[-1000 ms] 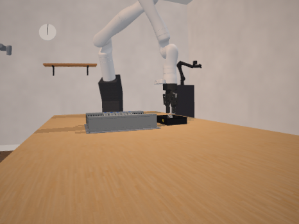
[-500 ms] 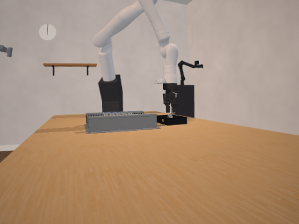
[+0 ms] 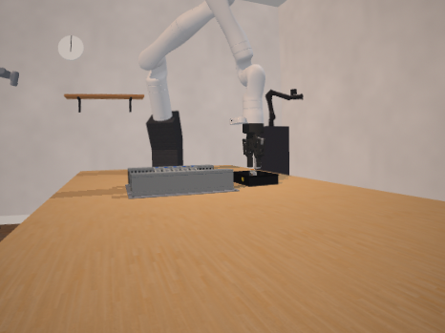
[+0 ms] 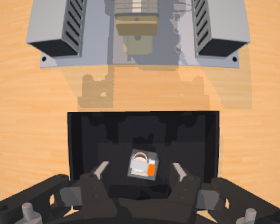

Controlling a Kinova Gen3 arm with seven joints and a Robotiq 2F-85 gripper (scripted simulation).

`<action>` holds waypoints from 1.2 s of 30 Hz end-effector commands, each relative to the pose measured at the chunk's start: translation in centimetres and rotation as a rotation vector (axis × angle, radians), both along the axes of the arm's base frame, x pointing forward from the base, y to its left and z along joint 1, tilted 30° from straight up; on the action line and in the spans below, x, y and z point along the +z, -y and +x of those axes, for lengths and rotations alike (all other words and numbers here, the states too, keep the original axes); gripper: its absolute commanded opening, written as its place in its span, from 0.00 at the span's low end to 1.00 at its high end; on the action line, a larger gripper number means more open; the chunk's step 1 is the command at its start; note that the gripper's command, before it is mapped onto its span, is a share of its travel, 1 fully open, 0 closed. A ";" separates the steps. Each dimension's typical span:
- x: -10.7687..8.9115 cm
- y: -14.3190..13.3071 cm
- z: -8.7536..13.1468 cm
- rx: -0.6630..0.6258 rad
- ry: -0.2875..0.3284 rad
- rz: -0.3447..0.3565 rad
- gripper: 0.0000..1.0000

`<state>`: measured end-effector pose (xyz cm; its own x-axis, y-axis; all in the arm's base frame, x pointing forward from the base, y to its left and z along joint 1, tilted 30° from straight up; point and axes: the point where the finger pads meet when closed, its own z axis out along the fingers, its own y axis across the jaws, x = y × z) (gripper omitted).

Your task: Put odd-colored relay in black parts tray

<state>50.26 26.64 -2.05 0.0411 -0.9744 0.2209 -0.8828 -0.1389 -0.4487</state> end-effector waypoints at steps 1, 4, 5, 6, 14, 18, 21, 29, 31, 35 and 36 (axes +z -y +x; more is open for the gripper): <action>0.2 -0.1 -0.3 0.003 -0.003 -0.003 0.61; 0.4 -0.1 -0.4 0.003 -0.003 -0.003 0.61; 0.5 -0.2 -0.5 0.003 -0.003 -0.003 0.61; 0.8 -0.2 -0.6 0.003 -0.003 -0.003 0.61; 3.3 -0.7 -2.0 0.003 -0.003 -0.003 0.61; 5.3 -1.2 -3.1 0.003 -0.003 -0.003 0.61; 6.4 -1.4 -3.7 0.003 -0.003 -0.003 0.61; 7.1 -1.5 -4.0 0.003 -0.003 -0.003 0.61; 7.1 -1.5 -4.0 0.003 -0.003 -0.003 0.61; 7.1 -1.5 -4.0 0.003 -0.003 -0.003 0.61; 7.1 -1.5 -4.0 0.003 -0.003 -0.003 0.61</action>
